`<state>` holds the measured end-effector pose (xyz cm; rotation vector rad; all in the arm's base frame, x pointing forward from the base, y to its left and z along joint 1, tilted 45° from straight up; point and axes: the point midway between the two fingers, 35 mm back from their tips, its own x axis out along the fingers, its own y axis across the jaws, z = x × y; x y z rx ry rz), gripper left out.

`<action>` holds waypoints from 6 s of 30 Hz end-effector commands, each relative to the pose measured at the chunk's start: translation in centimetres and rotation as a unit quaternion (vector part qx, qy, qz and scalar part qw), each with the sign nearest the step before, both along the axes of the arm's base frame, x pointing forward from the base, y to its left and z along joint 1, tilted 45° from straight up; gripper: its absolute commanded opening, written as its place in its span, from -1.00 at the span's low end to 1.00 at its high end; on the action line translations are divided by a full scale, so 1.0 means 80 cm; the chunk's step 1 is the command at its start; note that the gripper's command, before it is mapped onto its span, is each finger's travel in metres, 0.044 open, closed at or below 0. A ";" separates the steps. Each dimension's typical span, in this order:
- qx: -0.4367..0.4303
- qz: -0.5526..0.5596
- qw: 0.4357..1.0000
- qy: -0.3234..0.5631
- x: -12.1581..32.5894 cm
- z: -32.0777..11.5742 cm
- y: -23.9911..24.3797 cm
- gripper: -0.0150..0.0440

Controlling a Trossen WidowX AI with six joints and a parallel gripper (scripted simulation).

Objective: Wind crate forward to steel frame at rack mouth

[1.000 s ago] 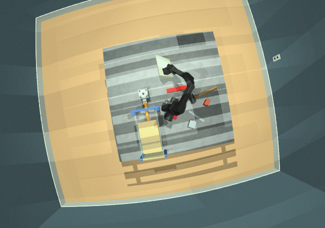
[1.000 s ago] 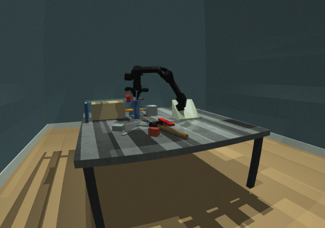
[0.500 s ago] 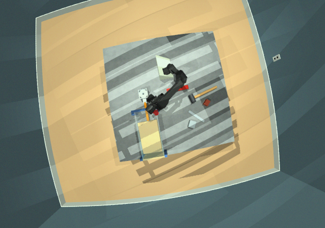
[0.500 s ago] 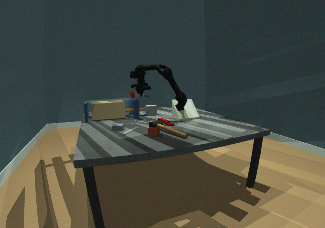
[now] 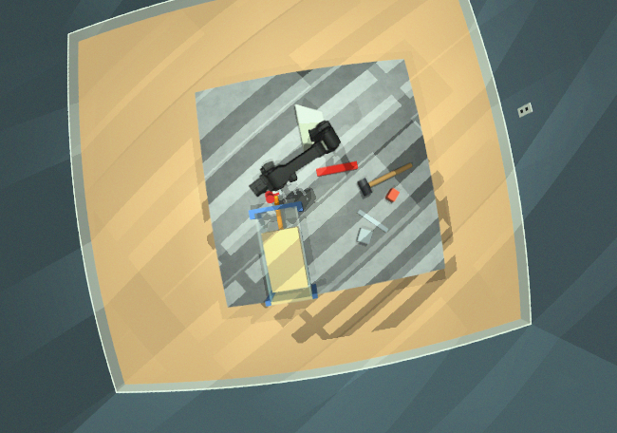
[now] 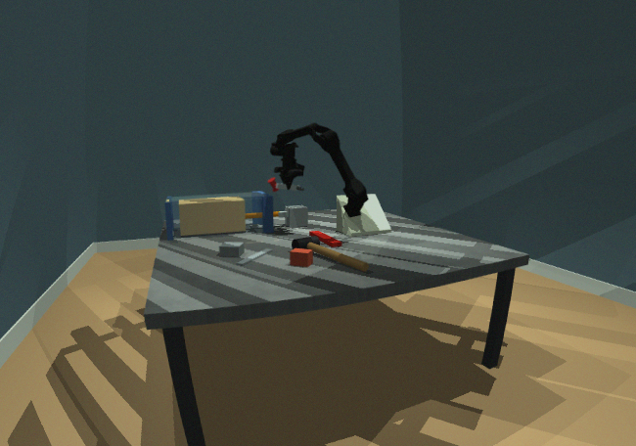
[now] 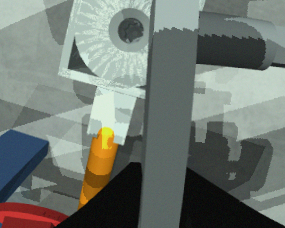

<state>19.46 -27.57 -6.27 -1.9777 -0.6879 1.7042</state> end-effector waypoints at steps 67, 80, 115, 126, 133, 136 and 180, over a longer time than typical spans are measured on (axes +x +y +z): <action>-0.394 -0.104 0.904 0.126 -0.069 -0.038 -0.001 -0.49; -0.492 -0.103 0.855 0.132 -0.068 -0.038 0.000 -0.49; -0.655 -0.097 0.736 0.140 -0.069 -0.039 0.002 -0.49; -0.649 -0.097 0.742 0.135 -0.016 -0.041 0.016 -0.49; -0.651 -0.098 0.741 0.135 0.008 -0.038 0.026 -0.49; -0.656 -0.103 0.735 0.139 0.007 -0.044 0.027 -0.49; -0.660 -0.107 0.730 0.141 0.014 -0.071 0.057 -0.49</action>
